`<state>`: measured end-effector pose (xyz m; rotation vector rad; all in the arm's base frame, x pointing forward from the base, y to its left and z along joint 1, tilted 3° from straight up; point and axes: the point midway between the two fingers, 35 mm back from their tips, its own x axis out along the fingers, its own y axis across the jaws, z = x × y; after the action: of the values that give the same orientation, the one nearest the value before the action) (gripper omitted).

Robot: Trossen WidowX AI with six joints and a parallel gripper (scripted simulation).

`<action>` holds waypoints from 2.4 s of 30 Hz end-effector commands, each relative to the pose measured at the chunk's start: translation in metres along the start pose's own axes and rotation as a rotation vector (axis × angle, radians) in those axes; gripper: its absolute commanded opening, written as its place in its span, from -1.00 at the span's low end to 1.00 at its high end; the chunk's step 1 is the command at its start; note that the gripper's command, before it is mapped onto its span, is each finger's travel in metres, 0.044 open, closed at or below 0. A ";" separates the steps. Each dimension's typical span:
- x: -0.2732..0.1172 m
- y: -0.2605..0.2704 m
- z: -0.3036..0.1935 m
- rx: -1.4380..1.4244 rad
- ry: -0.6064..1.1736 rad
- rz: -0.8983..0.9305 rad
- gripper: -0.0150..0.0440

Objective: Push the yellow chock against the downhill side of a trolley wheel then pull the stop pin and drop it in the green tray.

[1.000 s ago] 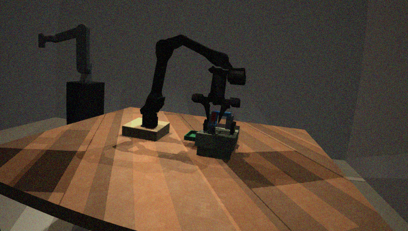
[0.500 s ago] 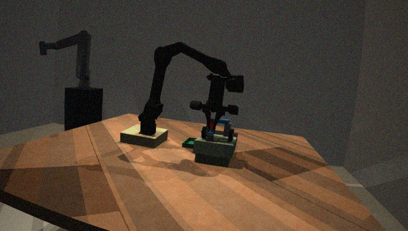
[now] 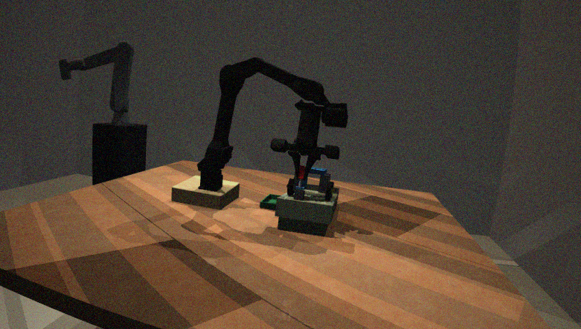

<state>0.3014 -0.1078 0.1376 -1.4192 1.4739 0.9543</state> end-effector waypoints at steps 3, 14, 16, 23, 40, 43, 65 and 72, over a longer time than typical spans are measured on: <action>-0.007 0.000 -0.001 0.004 0.003 -0.004 -0.49; -0.015 0.000 -0.002 0.004 0.002 -0.004 -0.49; -0.017 0.000 -0.002 0.004 0.002 -0.004 -0.49; -0.022 0.000 -0.002 0.004 0.002 -0.004 -0.49; -0.033 -0.001 -0.006 0.004 0.002 -0.004 -0.49; -0.035 -0.001 -0.007 0.004 0.002 -0.004 -0.49; -0.031 0.003 -0.036 0.004 0.005 -0.004 -0.49; -0.030 0.026 -0.036 0.003 0.005 -0.002 -0.49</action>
<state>0.2825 -0.1300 0.1782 -1.4215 1.4791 0.9461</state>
